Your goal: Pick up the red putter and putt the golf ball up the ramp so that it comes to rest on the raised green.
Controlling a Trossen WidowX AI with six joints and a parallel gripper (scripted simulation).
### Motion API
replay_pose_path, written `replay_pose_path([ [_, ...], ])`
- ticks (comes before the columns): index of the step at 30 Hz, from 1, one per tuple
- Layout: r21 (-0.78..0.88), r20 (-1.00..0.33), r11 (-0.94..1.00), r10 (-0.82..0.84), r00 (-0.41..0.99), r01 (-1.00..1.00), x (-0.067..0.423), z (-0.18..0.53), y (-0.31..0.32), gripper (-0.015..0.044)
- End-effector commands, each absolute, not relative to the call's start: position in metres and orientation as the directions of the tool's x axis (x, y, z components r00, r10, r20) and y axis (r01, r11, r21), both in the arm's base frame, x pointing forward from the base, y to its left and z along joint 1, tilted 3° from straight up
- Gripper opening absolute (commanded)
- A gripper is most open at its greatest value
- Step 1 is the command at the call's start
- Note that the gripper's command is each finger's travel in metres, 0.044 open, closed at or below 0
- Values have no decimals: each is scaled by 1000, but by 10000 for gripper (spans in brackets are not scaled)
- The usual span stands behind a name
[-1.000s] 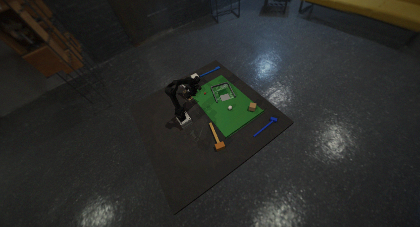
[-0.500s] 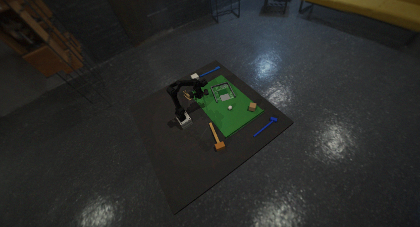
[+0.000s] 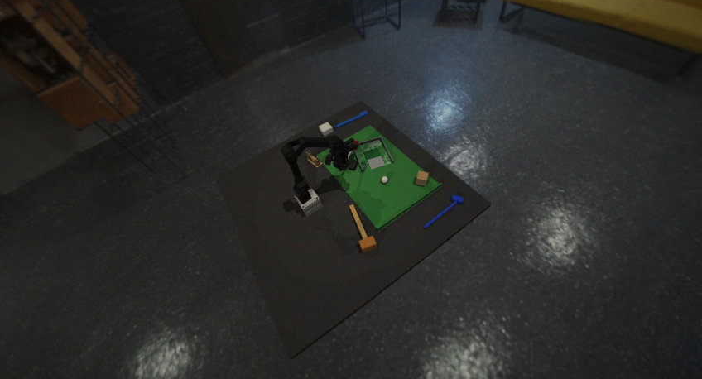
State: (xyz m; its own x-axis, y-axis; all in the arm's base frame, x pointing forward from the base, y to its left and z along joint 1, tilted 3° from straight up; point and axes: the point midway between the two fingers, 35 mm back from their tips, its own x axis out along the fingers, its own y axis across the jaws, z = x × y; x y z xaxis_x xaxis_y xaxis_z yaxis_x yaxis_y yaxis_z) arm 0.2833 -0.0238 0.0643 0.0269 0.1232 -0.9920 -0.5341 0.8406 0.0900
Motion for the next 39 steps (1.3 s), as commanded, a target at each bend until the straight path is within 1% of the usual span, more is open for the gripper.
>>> replay_pose_path([
  [1, 78, -994, 902, 105, 38, -425, 286, 68, -44, 0],
  [12, 50, -998, 998, 51, 22, -45, 273, 73, -105, 0],
  [18, 27, -1000, 985, 27, 5, 169, 260, 75, -137, 0],
  [24, 1, -1000, 930, 7, -16, 368, 244, 78, -166, 0],
  [31, -2, -1000, 921, 5, -18, 389, 243, 73, -169, 0],
  [39, -2, -1000, 921, 5, -18, 389, 242, 39, -169, 0],
])
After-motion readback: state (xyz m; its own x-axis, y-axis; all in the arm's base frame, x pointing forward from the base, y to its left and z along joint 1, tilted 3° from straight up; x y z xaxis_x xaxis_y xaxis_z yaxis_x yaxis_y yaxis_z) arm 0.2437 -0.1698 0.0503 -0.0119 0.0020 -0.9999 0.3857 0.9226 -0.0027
